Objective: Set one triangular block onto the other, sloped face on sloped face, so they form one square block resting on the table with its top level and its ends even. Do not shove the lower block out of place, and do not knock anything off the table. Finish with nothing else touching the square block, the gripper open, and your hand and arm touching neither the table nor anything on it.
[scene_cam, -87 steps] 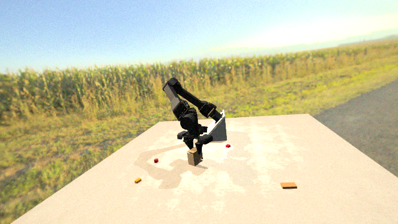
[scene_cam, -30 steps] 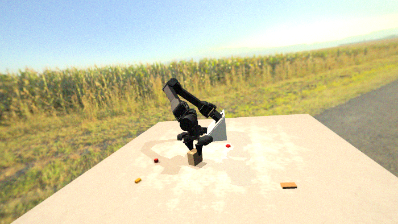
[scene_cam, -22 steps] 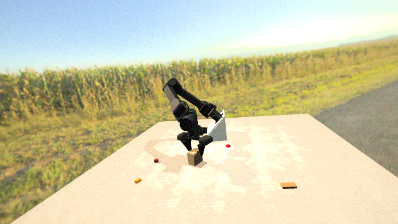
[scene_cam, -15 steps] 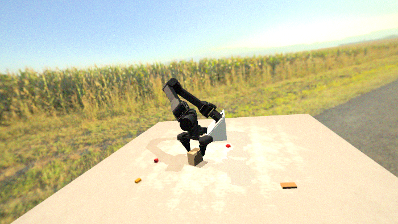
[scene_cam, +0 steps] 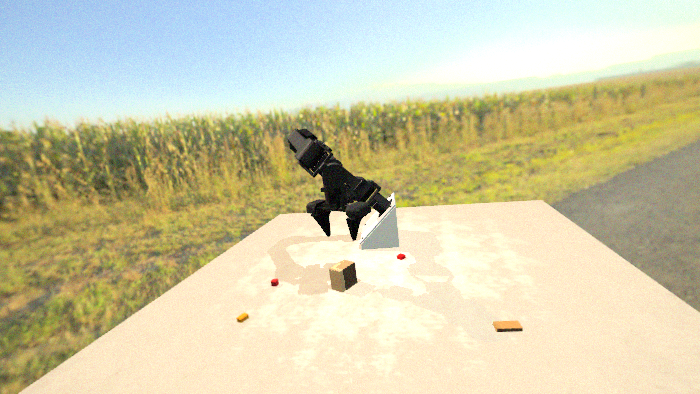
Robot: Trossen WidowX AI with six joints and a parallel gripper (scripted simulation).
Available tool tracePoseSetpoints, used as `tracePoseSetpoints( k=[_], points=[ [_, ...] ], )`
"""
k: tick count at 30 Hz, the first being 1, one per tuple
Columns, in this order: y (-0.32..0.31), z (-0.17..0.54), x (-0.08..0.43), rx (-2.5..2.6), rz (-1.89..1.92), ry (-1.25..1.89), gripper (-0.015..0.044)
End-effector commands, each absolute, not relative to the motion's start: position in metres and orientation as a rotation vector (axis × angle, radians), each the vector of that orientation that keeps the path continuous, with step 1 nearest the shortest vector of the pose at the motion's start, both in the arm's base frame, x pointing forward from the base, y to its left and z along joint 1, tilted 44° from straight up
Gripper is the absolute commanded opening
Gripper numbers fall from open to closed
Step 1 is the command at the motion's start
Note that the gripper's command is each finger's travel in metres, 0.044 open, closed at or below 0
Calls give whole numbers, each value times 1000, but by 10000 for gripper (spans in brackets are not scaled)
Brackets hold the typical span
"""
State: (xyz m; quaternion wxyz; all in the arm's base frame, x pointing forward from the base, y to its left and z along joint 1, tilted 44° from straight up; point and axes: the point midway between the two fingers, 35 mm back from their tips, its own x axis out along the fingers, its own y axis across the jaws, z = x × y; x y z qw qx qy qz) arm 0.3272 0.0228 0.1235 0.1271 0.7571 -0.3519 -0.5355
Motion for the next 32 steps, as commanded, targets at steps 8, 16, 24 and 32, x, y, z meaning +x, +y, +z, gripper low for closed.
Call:
tracePoseSetpoints(
  k=[8, 16, 24, 32],
  points=[
    [25, 127, 326, 2206, -1556, -1024, 440],
    [25, 127, 326, 2206, -1556, -1024, 440],
    [25, 127, 326, 2206, -1556, -1024, 440],
    [25, 127, 326, 2206, -1556, -1024, 440]
  ],
)
